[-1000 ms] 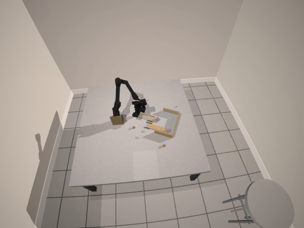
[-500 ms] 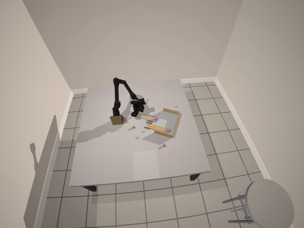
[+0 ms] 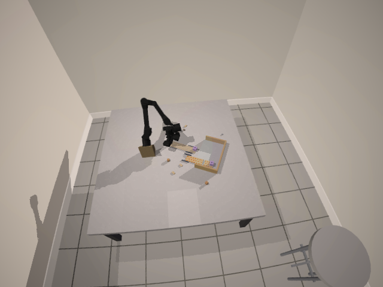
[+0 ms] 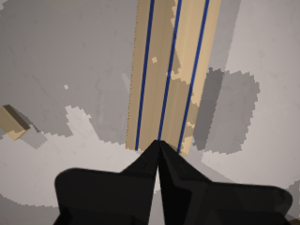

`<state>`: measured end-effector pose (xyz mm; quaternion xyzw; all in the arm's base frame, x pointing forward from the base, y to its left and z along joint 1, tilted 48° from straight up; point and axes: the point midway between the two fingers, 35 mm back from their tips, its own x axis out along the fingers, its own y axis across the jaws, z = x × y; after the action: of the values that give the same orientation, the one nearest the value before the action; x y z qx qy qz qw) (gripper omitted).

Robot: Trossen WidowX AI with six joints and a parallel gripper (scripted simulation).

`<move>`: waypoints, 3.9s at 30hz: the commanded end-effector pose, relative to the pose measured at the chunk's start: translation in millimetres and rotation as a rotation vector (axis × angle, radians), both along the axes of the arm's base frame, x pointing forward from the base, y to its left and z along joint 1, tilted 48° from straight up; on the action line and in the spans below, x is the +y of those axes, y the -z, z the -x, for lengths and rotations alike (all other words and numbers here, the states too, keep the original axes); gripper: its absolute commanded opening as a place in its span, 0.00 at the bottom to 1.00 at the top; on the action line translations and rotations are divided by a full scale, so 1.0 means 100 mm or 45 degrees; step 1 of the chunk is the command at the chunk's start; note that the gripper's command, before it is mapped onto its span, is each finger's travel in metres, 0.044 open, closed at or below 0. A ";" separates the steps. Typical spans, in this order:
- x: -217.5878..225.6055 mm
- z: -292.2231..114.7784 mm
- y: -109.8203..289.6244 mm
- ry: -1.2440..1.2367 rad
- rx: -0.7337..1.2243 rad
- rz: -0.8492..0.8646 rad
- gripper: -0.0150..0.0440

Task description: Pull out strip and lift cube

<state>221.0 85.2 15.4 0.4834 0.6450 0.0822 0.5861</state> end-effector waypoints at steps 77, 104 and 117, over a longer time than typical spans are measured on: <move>-1.37 -1.87 0.30 0.113 0.153 -0.030 0.73; -1.04 -1.94 0.60 0.112 0.152 -0.033 0.68; -1.03 -1.96 0.61 0.110 0.142 -0.027 0.54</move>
<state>416.7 -17.3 -45.3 0.5208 0.6545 0.0364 0.5469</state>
